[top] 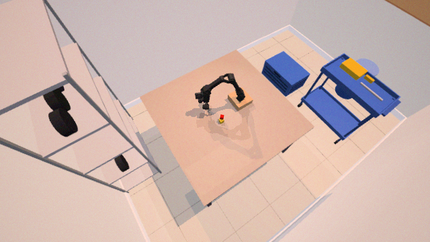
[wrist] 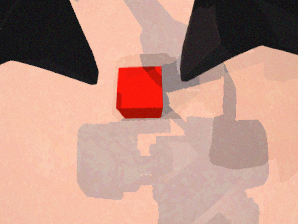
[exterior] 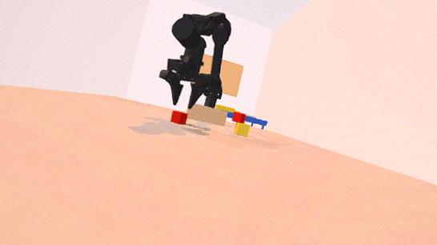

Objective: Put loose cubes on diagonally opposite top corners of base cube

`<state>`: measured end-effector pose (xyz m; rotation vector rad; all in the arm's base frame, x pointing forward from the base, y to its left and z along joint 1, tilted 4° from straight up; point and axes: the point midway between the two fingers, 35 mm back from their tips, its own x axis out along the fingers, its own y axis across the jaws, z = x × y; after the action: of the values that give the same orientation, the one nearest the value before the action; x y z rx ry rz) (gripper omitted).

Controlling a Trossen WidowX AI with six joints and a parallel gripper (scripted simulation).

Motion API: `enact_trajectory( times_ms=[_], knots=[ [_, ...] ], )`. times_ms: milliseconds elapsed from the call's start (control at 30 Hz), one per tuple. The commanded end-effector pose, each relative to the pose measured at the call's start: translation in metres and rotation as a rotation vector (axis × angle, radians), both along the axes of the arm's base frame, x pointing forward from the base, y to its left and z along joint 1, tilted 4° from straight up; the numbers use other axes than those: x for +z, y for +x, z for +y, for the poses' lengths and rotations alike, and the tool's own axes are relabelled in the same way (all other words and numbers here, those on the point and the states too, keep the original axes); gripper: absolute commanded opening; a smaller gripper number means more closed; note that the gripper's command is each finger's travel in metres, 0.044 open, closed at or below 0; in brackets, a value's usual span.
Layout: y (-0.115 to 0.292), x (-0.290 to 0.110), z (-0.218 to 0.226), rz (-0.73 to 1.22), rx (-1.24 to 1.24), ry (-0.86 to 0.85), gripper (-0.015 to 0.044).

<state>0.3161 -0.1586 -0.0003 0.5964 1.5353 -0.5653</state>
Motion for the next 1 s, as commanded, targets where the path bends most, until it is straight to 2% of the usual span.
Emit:
enact_trajectory(
  times_ms=[0,600,800,967],
  knots=[
    [-0.001,-0.007,0.0,0.005,-0.002,-0.002,0.0265],
    [-0.002,-0.033,0.001,0.005,-0.003,-0.003,0.0265],
    [-0.002,-0.033,0.001,0.005,-0.003,-0.003,0.0107],
    [-0.001,-0.031,0.0,0.005,-0.003,-0.003,0.0105]
  ],
)
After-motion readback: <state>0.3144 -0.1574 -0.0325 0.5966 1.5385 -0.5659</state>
